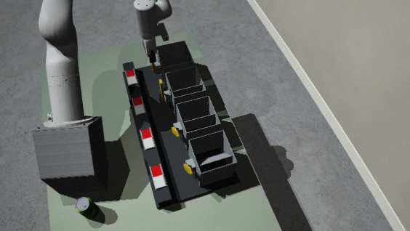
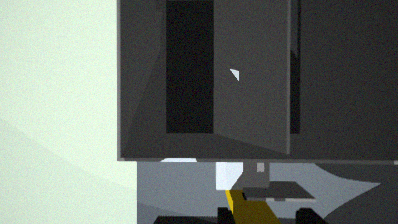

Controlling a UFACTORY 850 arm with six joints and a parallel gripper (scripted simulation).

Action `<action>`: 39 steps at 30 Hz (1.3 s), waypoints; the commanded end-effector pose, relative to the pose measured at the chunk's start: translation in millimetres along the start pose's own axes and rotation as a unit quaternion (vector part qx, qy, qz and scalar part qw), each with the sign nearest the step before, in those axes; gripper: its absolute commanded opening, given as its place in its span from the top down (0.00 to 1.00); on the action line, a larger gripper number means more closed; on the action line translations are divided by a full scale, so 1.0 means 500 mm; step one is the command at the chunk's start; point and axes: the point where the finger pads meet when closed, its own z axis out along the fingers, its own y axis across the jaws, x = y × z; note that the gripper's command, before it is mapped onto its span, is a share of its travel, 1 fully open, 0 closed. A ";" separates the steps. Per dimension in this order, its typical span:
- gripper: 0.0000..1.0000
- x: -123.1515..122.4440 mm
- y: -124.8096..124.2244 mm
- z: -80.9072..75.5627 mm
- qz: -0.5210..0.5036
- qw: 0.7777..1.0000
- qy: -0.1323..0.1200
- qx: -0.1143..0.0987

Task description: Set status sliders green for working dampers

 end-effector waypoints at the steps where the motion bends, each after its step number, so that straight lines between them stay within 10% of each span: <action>1: 0.61 0.001 0.000 -0.015 0.000 1.000 0.001 0.000; 18: 0.61 0.001 0.000 -0.123 0.000 1.000 0.001 0.000; 32: 0.61 0.004 -0.001 -0.153 0.000 1.000 0.001 0.000; 39: 0.61 0.138 -0.008 -0.177 0.000 1.000 0.001 -0.011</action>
